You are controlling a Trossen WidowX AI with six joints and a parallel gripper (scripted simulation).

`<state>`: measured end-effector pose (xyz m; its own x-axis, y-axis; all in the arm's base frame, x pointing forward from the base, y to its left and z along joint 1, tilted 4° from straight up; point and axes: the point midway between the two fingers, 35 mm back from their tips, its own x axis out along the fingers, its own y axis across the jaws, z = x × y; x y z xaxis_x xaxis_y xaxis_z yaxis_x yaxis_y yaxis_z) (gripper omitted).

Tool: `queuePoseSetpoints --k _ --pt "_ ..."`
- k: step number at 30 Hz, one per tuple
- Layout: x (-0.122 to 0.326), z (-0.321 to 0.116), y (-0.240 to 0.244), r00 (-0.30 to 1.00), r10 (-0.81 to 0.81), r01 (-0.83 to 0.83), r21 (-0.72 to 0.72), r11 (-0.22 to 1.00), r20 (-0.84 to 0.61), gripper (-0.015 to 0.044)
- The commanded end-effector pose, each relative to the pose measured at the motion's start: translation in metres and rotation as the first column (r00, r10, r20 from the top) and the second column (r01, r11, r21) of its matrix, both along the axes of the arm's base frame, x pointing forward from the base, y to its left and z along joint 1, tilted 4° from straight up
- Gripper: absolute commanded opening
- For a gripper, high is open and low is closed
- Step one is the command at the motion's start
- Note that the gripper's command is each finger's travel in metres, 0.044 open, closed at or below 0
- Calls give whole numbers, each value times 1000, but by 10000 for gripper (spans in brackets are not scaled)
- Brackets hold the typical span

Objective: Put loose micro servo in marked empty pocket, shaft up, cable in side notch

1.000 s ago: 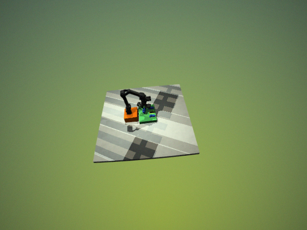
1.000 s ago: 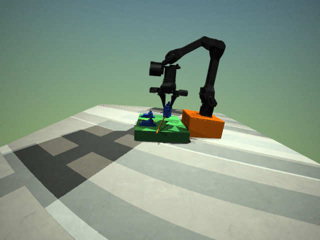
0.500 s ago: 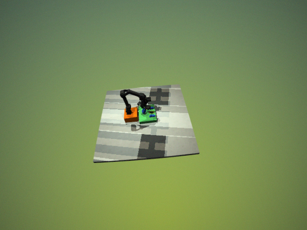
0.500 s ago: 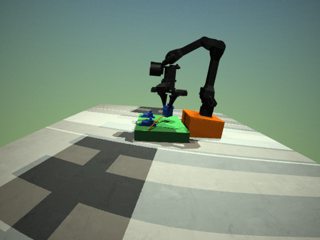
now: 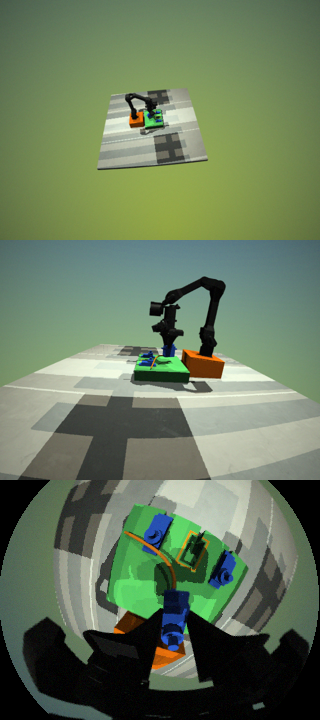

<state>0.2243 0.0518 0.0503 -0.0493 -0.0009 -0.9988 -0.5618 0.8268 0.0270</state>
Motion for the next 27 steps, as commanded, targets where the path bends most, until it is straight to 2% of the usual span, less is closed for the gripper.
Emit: queuePoseSetpoints --k 1,9,17,27 --pt "0 0 -1 992 -129 129 -10 992 3 0" --pt "0 0 -1 930 -368 368 -21 930 7 0" --pt "7 0 1 928 -373 373 -21 927 7 0" --pt "45 -1 9 928 -373 373 -19 927 10 0"
